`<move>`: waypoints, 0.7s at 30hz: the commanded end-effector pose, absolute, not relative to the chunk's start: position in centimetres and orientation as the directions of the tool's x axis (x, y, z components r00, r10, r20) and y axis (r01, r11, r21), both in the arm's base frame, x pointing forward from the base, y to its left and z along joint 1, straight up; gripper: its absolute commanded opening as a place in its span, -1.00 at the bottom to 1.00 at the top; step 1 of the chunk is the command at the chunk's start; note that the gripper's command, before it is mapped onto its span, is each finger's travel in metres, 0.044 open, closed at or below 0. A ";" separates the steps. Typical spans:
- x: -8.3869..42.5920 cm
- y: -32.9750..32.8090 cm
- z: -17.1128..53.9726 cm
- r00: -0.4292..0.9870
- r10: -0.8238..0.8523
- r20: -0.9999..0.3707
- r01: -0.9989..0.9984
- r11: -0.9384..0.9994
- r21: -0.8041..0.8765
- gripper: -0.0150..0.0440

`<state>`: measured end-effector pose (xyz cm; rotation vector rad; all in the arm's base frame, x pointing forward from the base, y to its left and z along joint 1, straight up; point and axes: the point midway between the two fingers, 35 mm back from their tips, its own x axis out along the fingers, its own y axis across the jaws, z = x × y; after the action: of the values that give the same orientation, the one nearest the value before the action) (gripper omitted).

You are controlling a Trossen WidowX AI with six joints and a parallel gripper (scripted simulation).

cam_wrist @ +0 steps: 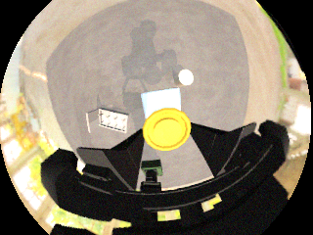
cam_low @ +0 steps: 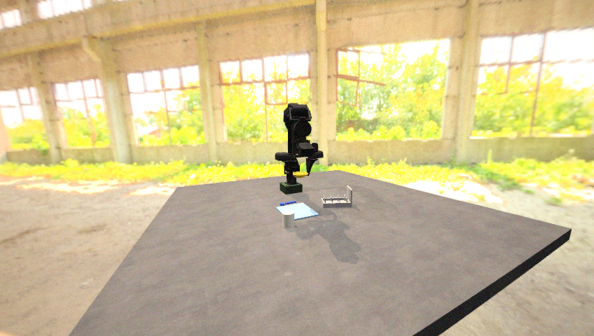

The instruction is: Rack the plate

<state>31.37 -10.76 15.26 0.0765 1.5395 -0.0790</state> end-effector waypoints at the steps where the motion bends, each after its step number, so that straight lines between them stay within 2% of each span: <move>1: 31.3 -10.8 16.8 0.029 -0.006 -1.000 0.100 0.995 -0.003 -0.49; 8: 31.1 -10.1 17.8 0.029 -0.005 -1.000 0.122 0.993 -0.002 -0.49; 17: 27.4 -2.5 17.6 0.026 0.002 -1.000 0.406 0.914 0.013 -0.49; 21: 26.6 -1.5 17.5 0.025 0.003 -1.000 0.450 0.893 0.014 -0.49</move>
<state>27.53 -2.65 17.70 0.3180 1.5238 -0.3060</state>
